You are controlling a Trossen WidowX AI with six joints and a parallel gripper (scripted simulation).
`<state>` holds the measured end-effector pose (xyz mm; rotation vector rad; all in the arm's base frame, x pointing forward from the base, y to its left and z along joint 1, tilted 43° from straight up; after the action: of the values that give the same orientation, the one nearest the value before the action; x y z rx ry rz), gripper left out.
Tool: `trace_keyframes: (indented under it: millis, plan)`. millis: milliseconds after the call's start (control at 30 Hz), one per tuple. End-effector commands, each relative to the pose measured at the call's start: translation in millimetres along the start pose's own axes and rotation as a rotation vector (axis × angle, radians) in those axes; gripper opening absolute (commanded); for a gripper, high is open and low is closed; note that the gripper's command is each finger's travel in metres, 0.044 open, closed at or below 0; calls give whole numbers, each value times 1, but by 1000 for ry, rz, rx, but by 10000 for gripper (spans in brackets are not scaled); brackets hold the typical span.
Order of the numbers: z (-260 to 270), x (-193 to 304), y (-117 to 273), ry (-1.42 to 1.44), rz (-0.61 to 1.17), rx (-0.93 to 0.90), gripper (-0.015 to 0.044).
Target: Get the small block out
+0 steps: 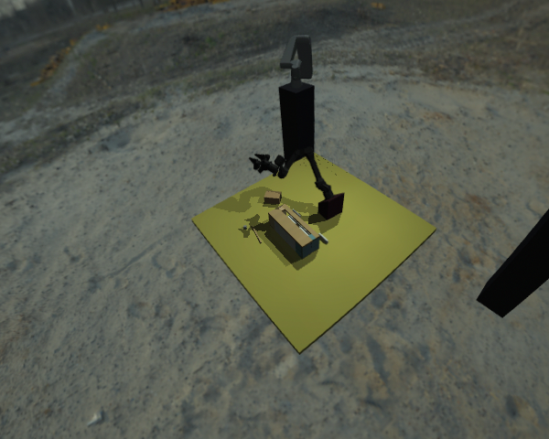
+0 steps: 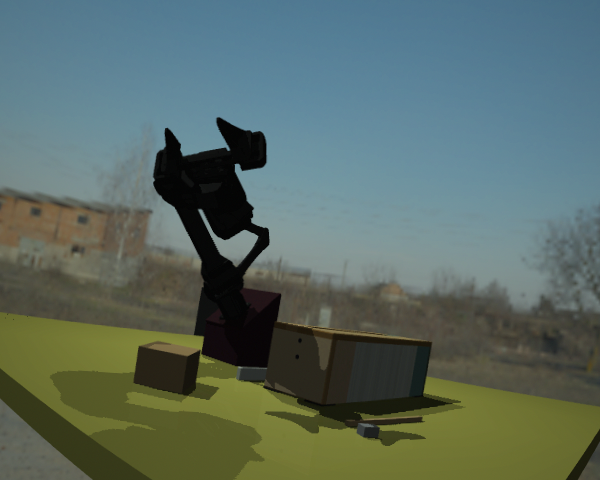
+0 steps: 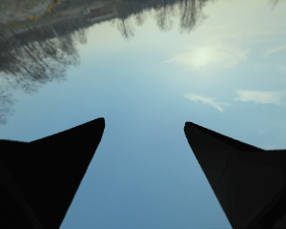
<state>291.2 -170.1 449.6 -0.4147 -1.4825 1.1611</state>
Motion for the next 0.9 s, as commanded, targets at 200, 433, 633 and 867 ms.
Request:
trace_keyframes:
  millis: [200, 433, 633, 867]
  plan:
    - [-32, -21, 3, 134, -109, 101, 400]
    - [-78, -48, 17, 337, -235, 278, 400]
    - [-120, -70, 38, 536, -315, 474, 400]
    - [-196, -87, 101, 827, -323, 882, 400]
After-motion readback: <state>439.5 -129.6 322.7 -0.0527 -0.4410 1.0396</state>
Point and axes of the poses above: the point midway between the two fingers, 35 mm back from their tips, its own y axis back along the fingers, its own z axis across the jaws, x = y × z, the point moved 4 cm from there along y, back along the fingers, and after that the axes turned 2 degrees about -y, right-handed, at the moved point
